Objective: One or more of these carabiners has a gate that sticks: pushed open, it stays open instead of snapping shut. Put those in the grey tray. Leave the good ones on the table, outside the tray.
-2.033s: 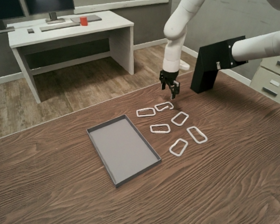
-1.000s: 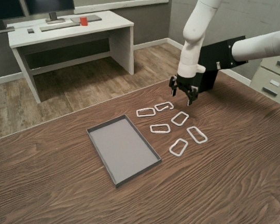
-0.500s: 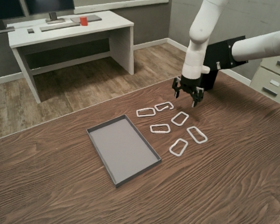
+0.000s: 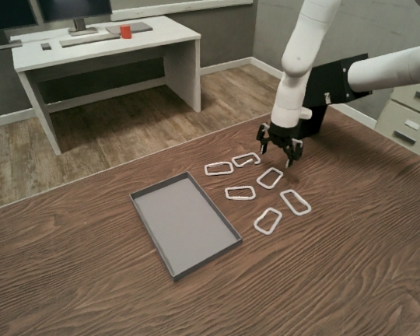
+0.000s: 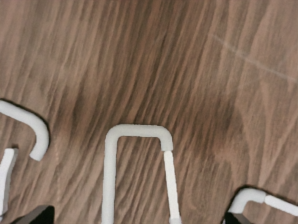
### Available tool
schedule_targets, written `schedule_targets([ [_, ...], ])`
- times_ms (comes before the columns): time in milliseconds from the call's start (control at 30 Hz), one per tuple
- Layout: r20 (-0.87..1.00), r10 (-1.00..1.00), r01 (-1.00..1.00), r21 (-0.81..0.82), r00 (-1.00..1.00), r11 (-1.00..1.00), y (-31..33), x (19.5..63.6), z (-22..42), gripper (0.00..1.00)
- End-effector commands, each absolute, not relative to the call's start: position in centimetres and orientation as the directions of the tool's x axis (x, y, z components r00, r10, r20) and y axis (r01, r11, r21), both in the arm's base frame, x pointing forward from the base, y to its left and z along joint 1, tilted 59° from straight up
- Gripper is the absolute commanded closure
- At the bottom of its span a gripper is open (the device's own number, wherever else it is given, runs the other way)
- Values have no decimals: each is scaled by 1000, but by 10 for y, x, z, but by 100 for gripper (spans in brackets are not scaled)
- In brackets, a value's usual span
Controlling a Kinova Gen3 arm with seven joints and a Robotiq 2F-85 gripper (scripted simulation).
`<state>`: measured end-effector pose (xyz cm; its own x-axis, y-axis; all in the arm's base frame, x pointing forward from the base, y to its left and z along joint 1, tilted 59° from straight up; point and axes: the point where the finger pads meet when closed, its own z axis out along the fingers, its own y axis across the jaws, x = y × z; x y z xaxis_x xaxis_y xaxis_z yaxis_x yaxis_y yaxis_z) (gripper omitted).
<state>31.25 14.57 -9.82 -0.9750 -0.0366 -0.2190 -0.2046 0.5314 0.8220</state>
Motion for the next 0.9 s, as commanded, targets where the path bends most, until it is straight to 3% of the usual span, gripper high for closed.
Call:
schedule_targets([
  [0, -218, -37, -204, 823, -975, 530, 147, 312, -99, 0],
  [67, -218, -37, -204, 823, -975, 530, 147, 312, -99, 0],
  [100, -218, -37, -204, 823, -975, 530, 189, 316, -125, 0],
  [867, -218, -39, -205, 823, -975, 529, 189, 316, -125, 0],
])
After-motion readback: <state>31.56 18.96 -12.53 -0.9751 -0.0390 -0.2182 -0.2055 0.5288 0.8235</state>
